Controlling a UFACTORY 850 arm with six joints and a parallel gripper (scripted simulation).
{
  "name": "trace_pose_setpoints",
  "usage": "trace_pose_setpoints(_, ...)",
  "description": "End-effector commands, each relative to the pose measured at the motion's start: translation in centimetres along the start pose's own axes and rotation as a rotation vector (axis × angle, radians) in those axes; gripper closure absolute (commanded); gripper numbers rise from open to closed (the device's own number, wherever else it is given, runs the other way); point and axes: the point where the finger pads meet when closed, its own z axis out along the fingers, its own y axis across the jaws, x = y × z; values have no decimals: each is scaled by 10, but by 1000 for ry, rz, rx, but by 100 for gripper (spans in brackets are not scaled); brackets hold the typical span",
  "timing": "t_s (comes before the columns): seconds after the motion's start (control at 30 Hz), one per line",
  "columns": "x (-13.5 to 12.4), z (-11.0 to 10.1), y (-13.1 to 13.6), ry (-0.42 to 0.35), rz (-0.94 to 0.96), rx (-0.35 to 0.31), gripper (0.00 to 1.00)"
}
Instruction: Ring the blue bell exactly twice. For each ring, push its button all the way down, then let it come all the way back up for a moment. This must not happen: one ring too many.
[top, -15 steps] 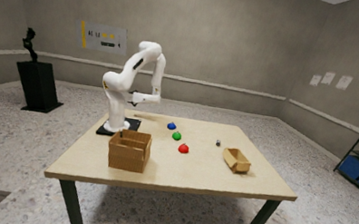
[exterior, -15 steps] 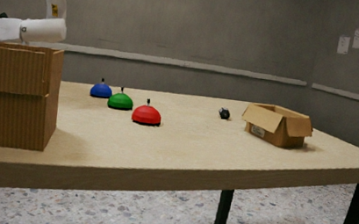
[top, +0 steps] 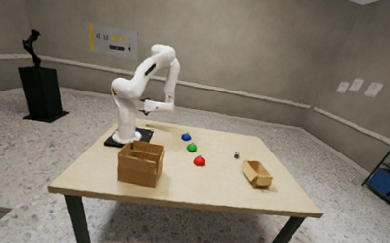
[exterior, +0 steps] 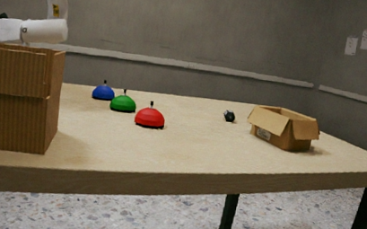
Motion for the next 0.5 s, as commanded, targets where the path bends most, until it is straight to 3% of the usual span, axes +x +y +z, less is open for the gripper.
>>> trace_pose_setpoints(0.0,0,0,0,0,-1,0,0)
trace_pose_setpoints(0.17,0,-10,6,-3,-33,-42,0)
trace_pose_setpoints(0.23,-1,-31,19,-7,-94,-126,0)
trace_pose_setpoints(0.3,-1,-67,40,-10,-189,-261,0)
trace_pose_setpoints(0.33,-1,-67,40,-10,-189,-261,0)
trace_pose_setpoints(0.37,-1,-91,53,-10,-233,-329,0)
trace_pose_setpoints(0.4,-1,-92,54,-10,-246,-348,0)
trace_pose_setpoints(0.47,-1,-122,67,-10,-307,-445,0)
